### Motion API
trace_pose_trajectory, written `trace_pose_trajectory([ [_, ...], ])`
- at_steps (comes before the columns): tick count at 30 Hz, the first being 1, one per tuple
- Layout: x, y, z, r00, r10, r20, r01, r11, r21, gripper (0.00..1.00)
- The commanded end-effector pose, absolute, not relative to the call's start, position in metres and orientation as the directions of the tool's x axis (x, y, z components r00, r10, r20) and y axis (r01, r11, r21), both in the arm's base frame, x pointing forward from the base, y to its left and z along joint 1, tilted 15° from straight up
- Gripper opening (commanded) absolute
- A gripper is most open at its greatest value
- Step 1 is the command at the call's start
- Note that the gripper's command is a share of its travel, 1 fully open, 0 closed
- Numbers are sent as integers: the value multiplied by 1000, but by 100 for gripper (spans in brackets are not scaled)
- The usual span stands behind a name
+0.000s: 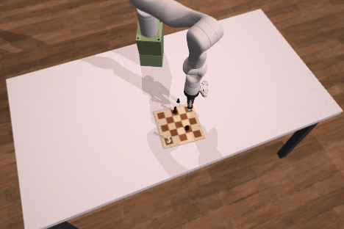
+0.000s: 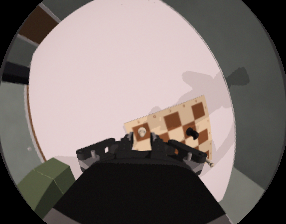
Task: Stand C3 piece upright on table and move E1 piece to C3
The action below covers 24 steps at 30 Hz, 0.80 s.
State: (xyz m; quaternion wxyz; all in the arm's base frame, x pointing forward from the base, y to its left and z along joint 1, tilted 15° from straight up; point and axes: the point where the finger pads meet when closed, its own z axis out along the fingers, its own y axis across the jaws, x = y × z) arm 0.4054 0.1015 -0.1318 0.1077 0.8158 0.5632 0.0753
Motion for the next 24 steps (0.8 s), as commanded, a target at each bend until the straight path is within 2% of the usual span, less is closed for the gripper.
trace_pose_trajectory([
  [1, 406, 102, -131, 354, 935, 2, 902, -342, 261, 34],
  [24, 407, 101, -136, 354, 935, 2, 902, -342, 261, 34],
])
